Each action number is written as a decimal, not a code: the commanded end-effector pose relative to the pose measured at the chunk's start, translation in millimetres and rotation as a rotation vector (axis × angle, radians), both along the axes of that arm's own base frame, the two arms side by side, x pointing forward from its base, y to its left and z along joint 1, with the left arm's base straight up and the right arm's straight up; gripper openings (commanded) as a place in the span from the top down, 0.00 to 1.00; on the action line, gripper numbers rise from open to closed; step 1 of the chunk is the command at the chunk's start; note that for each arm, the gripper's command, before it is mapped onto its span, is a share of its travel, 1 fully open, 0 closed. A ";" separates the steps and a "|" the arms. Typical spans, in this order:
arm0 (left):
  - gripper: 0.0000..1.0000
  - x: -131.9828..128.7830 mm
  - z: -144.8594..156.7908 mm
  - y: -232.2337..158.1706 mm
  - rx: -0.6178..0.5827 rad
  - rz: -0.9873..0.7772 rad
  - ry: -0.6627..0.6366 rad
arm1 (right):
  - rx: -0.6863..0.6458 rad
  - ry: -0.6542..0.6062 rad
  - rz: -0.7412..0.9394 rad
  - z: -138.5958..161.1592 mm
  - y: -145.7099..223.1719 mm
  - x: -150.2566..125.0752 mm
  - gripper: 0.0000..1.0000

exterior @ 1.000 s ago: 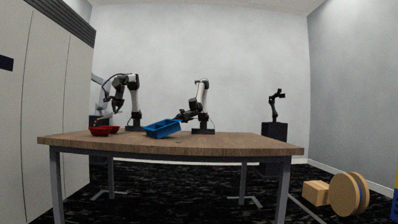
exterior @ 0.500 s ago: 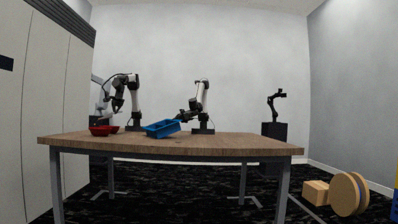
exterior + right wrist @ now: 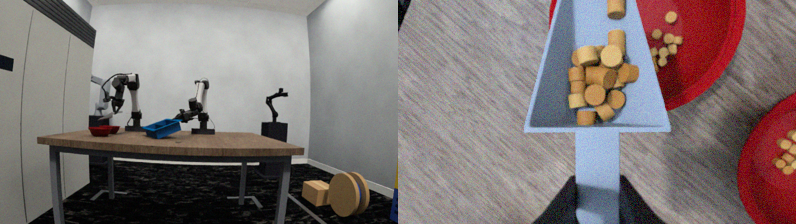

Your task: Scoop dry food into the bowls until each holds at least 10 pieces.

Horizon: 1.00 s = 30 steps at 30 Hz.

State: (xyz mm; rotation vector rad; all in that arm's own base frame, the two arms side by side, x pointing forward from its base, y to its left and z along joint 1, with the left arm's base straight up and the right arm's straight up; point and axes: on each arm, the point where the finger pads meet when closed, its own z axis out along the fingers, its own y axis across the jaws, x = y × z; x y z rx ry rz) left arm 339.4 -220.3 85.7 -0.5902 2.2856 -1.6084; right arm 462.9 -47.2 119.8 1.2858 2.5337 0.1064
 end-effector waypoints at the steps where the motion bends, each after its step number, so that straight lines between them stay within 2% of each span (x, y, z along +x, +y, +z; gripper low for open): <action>1: 1.00 12.3 41.3 -6.8 -0.032 -0.022 -0.147 | 0.002 -0.041 -0.012 12.3 -1.5 8.4 1.00; 13: 1.00 12.3 41.3 -6.8 -0.032 -0.022 -0.147 | 0.010 -0.002 -0.013 0.2 -2.4 -1.2 1.00; 17: 1.00 12.3 41.3 -6.8 -0.032 -0.022 -0.147 | 0.032 -0.013 -0.043 3.5 -2.8 5.9 1.00; 20: 1.00 12.3 41.3 -6.8 -0.032 -0.022 -0.147 | 0.060 -0.047 -0.081 16.9 -2.4 8.4 1.00; 22: 1.00 12.3 41.3 -6.8 -0.032 -0.022 -0.147 | 0.080 -0.042 -0.106 9.1 -3.1 12.6 1.00; 28: 1.00 12.3 41.3 -6.8 -0.032 -0.022 -0.147 | 0.119 -0.071 -0.156 19.8 -3.2 16.7 1.00; 29: 1.00 12.3 41.3 -6.8 -0.032 -0.022 -0.147 | 0.130 -0.048 -0.170 11.0 -3.2 16.5 1.00; 30: 1.00 12.3 41.3 -6.8 -0.032 -0.022 -0.147 | 0.137 -0.081 -0.179 20.9 -3.3 20.1 1.00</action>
